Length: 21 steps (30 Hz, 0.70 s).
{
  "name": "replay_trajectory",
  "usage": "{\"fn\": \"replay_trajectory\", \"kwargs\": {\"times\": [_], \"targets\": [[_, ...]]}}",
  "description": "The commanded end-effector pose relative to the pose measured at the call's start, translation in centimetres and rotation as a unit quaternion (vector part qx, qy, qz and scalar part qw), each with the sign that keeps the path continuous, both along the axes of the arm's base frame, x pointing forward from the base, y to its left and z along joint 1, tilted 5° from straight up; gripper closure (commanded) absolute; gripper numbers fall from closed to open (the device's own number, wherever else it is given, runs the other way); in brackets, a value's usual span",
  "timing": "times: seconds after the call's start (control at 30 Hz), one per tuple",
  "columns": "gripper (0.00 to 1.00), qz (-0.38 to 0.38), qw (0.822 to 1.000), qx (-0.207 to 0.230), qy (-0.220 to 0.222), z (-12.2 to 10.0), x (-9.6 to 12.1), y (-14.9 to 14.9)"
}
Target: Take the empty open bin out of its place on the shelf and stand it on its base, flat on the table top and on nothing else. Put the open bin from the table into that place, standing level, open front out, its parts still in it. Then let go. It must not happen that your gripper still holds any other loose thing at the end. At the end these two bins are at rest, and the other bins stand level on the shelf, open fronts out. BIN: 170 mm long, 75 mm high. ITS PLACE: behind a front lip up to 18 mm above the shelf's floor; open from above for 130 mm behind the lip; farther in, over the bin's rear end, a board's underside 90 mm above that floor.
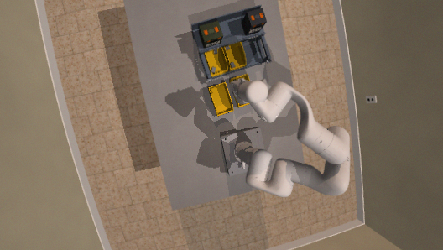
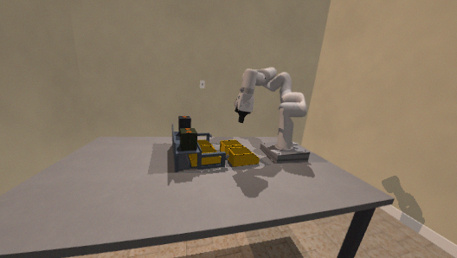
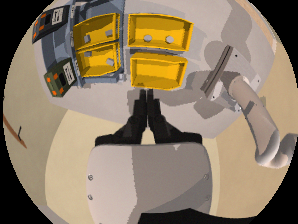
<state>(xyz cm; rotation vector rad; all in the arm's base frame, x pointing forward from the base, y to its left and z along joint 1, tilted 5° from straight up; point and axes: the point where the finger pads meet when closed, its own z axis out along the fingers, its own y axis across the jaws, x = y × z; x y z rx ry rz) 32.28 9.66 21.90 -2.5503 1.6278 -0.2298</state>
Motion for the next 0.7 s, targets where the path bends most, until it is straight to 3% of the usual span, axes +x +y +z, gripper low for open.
{"fn": "replay_trajectory", "kwargs": {"times": [0.0,0.1,0.17,0.2,0.37,0.6,0.63,0.67], "targets": [[1.0,-0.138,0.99,0.015,-0.002,-2.9,0.9,-1.4],[1.0,-0.222,0.975,0.025,0.006,-4.9,1.2,-2.3],[1.0,-0.222,0.975,0.025,0.006,-4.9,1.2,-2.3],[1.0,-0.302,0.953,0.033,0.012,-5.5,1.3,-2.6],[1.0,-0.419,0.906,0.048,0.021,-7.4,1.4,-3.5],[1.0,-0.59,0.804,0.067,0.031,-8.0,1.5,-3.8],[0.74,-0.613,0.787,0.07,0.032,-8.0,1.5,-3.8],[0.74,-0.635,0.769,0.072,0.032,-8.0,1.5,-3.8]]}}
